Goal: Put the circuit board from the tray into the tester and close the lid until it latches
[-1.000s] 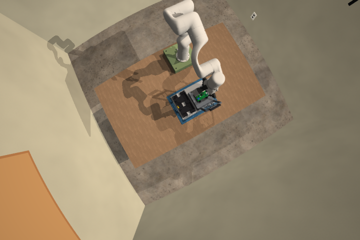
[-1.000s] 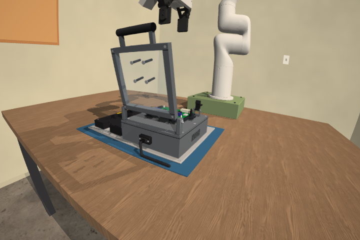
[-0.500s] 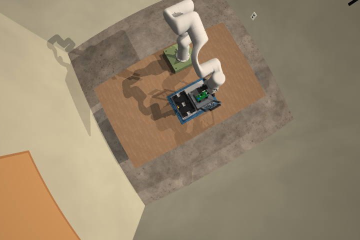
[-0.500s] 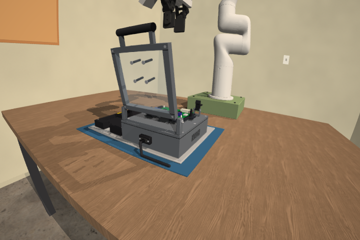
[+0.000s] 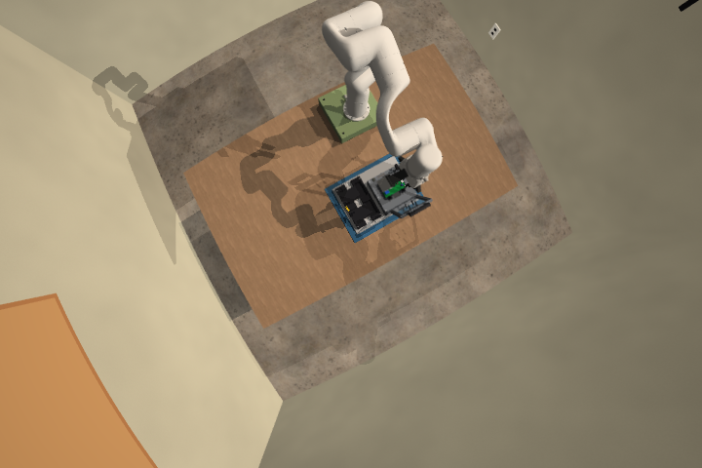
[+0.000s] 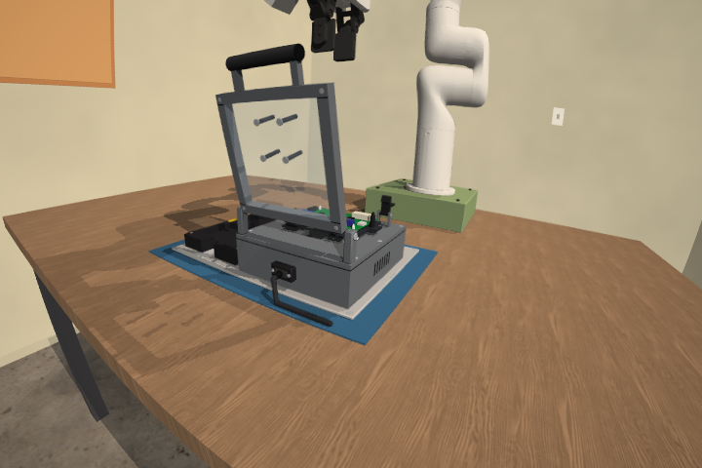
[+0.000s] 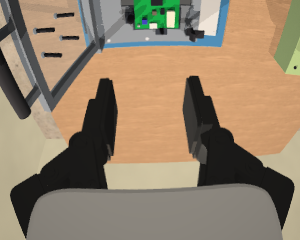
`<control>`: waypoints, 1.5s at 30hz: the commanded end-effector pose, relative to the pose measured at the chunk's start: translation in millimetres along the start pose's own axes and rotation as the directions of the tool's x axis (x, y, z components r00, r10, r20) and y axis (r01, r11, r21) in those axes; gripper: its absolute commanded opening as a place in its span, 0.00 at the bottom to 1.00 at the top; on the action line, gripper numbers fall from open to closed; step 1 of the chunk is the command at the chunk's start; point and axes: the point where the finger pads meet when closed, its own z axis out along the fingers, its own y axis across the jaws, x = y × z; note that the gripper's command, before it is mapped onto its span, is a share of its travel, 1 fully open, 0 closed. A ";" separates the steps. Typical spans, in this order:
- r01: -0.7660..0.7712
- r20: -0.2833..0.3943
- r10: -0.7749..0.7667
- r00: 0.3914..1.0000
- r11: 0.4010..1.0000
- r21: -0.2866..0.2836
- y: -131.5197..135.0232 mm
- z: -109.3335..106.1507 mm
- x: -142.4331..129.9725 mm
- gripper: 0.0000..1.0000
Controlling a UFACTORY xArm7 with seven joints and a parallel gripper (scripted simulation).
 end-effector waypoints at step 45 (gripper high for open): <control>0.000 0.001 0.000 1.000 1.000 0.003 -130.7 -2.0 0.1 0.51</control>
